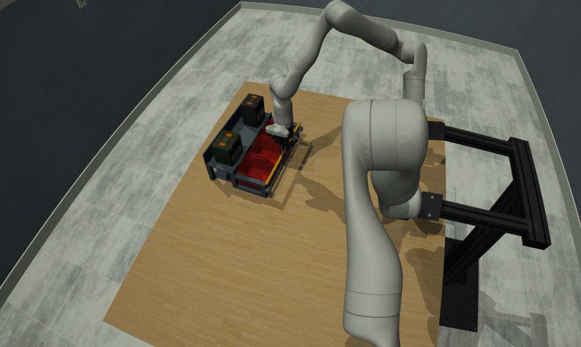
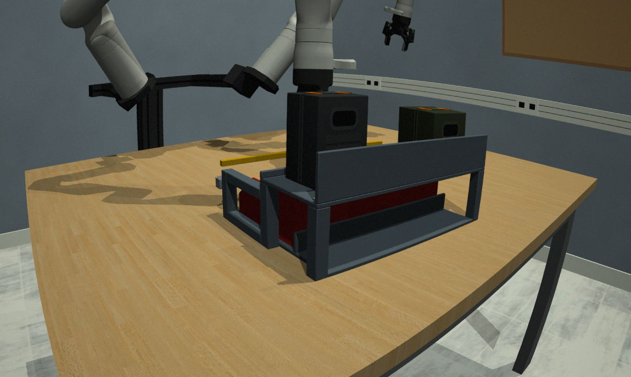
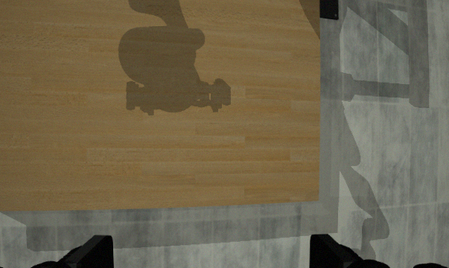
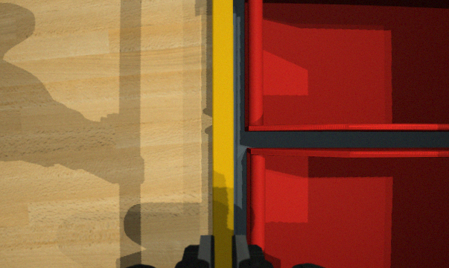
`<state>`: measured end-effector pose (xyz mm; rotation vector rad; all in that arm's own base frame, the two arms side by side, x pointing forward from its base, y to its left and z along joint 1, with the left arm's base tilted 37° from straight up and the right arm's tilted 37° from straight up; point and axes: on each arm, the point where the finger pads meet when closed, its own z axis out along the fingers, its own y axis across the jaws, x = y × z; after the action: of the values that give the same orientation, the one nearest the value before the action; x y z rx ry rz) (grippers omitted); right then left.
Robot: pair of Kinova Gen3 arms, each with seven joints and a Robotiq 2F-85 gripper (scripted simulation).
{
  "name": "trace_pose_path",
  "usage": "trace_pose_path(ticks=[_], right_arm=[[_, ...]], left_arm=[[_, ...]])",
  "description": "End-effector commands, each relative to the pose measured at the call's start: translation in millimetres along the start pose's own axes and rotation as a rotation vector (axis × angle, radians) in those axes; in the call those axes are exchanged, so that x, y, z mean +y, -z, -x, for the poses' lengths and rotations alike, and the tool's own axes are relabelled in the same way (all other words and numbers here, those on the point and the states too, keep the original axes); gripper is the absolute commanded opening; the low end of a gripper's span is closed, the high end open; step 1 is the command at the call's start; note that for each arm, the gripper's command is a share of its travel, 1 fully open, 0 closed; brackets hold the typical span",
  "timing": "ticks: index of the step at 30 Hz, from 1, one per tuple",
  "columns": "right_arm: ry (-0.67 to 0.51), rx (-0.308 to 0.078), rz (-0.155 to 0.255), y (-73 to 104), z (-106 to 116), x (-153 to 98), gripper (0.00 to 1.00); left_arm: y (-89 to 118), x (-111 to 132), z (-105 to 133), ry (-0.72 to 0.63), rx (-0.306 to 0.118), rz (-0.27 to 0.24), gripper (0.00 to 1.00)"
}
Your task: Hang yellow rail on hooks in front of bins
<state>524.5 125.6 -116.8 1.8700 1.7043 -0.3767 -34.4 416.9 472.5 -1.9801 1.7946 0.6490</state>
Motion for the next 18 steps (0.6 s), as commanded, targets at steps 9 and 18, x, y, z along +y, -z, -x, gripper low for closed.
trace_pose_path(ticks=[9, 18], right_arm=[[-0.005, 0.006, 0.001, 1.4, -3.0, -1.9, 0.099], [-0.014, 0.007, 0.000, 2.1, -3.6, -2.6, 0.099]], left_arm=[[-0.2, -1.2, -0.6, -0.015, 0.006, 0.002, 1.000], [-0.2, -1.2, -0.6, -0.015, 0.006, 0.002, 1.000]])
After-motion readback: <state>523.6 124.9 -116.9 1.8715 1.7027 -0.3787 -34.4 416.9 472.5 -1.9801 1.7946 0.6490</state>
